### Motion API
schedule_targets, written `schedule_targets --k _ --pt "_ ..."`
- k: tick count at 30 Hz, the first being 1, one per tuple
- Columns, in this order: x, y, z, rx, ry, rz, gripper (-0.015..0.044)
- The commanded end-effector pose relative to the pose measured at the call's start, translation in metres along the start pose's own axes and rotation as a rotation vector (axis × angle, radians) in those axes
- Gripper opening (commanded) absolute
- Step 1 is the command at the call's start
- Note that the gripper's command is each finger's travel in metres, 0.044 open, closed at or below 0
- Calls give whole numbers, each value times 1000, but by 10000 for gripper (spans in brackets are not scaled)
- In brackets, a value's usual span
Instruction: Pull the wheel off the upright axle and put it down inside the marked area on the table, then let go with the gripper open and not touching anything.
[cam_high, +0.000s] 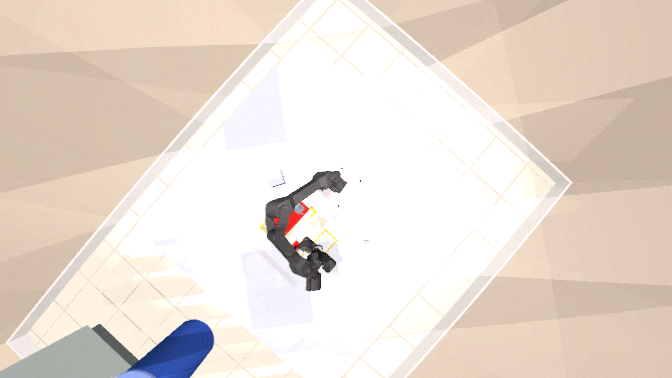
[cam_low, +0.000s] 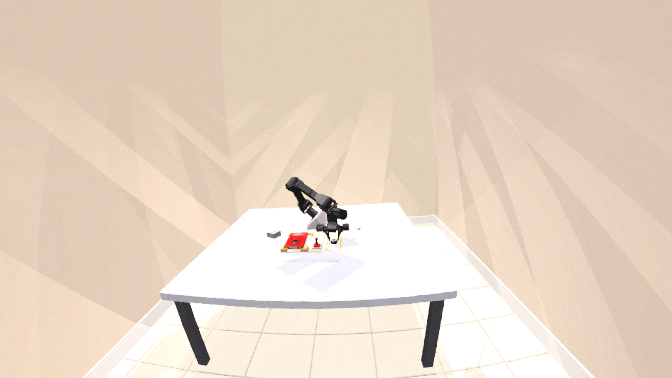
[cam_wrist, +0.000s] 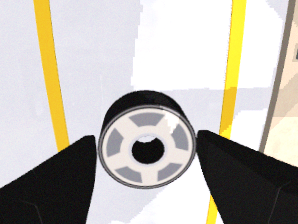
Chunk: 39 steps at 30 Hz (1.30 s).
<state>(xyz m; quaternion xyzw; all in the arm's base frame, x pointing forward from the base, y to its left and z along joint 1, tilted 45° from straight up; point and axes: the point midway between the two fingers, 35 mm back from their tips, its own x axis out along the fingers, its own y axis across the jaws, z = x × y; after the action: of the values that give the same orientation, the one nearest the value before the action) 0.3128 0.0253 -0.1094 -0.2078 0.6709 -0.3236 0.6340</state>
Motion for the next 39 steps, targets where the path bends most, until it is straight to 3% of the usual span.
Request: schedule_targets --k 1,7,11,17,22,39 --pt "-6 0 0 1 0 0 300" --pt "-53 1 0 -1 -7 2 300" --pt "-60 1 0 -2 -8 2 300" --pt "-83 -14 -40 -6 -11 6 440" --pt "-104 -33 -80 -6 -5 2 440" --pt "-105 -34 -82 -6 -4 2 440"
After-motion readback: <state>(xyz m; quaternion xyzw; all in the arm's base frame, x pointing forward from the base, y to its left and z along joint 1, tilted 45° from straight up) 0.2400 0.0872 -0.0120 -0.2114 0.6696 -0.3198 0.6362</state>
